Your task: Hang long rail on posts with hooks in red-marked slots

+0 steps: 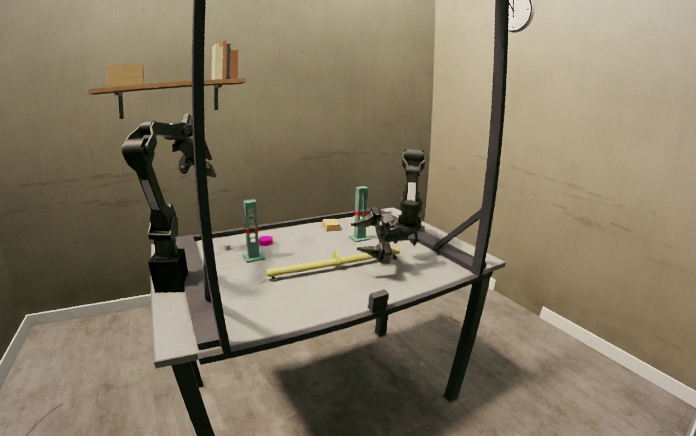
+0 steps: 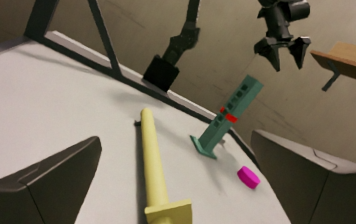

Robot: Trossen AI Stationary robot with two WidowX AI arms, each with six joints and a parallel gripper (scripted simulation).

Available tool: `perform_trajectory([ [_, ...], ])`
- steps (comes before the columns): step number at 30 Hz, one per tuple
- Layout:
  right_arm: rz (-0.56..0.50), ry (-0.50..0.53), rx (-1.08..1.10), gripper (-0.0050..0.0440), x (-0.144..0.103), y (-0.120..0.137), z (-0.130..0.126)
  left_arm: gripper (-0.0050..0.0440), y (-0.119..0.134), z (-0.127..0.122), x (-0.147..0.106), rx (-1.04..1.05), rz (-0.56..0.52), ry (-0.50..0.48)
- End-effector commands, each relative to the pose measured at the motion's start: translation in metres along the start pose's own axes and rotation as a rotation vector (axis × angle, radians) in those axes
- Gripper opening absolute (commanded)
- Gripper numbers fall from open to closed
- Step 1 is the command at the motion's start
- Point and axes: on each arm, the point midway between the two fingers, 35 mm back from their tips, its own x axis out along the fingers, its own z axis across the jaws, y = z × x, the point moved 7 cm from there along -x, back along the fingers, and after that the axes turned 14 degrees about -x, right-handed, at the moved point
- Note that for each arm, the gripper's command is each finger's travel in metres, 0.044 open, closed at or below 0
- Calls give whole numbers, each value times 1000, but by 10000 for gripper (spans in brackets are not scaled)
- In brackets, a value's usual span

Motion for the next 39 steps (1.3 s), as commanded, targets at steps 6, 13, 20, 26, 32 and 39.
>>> perform_trajectory([
  [6, 48, -15, 30, 440, -6, -11, -21, 440, 30, 14, 25, 439, -79, -71],
  [13, 81, -30, 25, 440, -11, -10, -30, 440, 44, 33, 44, 735, -121, -140],
  [20, 106, -41, 25, 440, -14, -11, -37, 440, 56, 52, 58, 990, -148, -202],
  [26, 130, -51, 26, 440, -17, -11, -44, 440, 67, 72, 70, 1246, -167, -264],
  [32, 145, -59, 24, 440, -20, -11, -49, 440, 75, 86, 78, 1418, -175, -306],
  [39, 174, -72, 28, 440, -23, -12, -58, 440, 88, 116, 90, 1759, -184, -389],
])
